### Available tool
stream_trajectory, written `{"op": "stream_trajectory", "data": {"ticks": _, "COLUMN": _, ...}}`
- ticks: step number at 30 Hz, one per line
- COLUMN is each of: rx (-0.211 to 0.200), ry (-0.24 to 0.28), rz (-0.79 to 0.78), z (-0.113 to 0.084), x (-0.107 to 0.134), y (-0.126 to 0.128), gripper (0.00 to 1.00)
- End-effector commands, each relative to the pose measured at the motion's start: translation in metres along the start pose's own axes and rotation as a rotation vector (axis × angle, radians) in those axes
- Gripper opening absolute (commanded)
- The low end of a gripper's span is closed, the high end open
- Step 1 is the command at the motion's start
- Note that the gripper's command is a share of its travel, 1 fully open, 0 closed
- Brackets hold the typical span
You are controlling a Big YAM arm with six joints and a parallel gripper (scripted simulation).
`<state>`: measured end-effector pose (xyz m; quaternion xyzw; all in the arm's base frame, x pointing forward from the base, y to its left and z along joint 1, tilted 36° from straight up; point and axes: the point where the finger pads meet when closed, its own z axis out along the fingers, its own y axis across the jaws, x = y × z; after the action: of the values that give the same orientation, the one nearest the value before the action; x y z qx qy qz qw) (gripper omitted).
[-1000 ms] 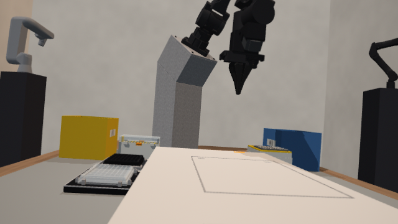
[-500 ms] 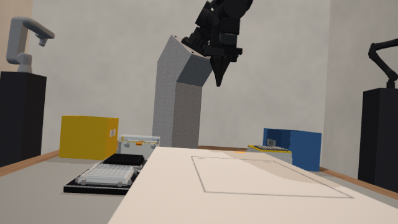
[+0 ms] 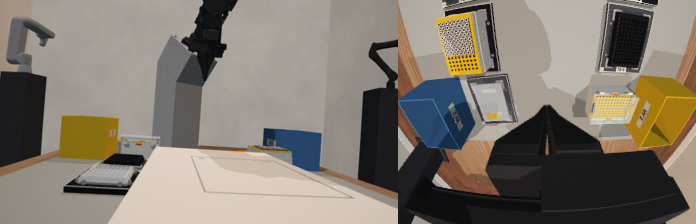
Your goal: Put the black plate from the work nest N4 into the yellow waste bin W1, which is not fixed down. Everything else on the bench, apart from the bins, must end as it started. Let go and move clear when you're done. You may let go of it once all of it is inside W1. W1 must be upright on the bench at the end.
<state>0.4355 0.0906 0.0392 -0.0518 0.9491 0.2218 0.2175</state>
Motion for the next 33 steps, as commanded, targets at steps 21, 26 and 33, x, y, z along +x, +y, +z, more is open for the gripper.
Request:
{"op": "stream_trajectory", "data": {"ticks": 21, "rx": 0.004, "ry": -0.026, "rz": -0.021, "z": -0.001, "x": -0.006, "y": -0.021, "gripper": 1.0}}
{"op": "stream_trajectory", "data": {"ticks": 26, "rx": 0.004, "ry": -0.026, "rz": -0.021, "z": 0.007, "x": -0.009, "y": -0.036, "gripper": 1.0}}
{"op": "stream_trajectory", "data": {"ticks": 33, "rx": 0.005, "ry": -0.024, "rz": -0.02, "z": 0.021, "x": -0.014, "y": -0.06, "gripper": 1.0}}
